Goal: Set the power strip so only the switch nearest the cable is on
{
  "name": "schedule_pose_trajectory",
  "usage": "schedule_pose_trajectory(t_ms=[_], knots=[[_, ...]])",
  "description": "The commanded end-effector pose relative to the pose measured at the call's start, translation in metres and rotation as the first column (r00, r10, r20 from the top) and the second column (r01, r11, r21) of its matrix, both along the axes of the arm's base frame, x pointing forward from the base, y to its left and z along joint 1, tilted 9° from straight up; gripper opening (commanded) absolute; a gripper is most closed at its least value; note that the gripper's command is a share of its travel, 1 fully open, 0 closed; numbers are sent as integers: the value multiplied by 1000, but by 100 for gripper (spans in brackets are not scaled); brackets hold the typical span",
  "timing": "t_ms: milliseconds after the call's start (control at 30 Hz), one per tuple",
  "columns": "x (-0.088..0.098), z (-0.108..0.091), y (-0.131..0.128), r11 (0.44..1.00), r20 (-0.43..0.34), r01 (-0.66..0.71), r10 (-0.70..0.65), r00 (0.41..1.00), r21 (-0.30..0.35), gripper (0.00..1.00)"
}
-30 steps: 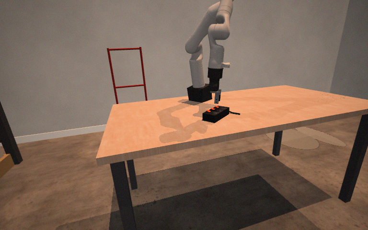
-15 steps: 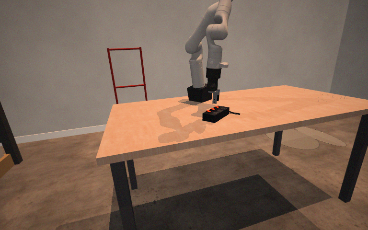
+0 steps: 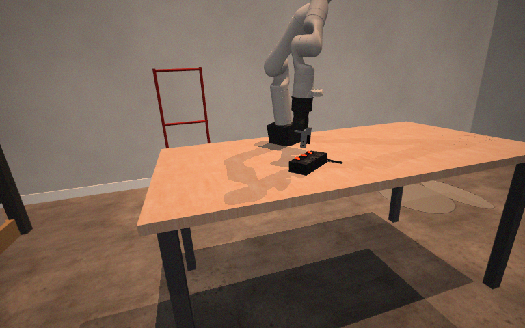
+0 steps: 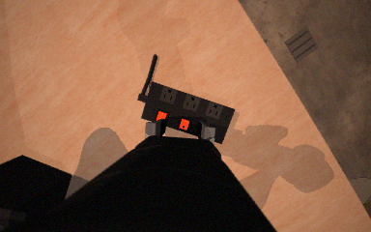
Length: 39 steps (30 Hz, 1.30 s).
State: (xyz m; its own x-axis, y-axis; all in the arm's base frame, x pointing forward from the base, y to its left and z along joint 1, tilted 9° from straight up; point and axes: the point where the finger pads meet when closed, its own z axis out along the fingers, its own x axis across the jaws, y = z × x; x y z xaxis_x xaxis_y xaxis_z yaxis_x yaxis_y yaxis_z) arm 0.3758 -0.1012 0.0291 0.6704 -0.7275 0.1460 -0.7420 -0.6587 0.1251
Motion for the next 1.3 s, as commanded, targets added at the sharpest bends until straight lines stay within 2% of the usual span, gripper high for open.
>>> schedule_pose_trajectory(t_ms=[0,1267], knots=[[-2,1,-2,1000,4,15,-15,1000,2,100],[-14,2,-14,994,23,107,-107,994,11,100]])
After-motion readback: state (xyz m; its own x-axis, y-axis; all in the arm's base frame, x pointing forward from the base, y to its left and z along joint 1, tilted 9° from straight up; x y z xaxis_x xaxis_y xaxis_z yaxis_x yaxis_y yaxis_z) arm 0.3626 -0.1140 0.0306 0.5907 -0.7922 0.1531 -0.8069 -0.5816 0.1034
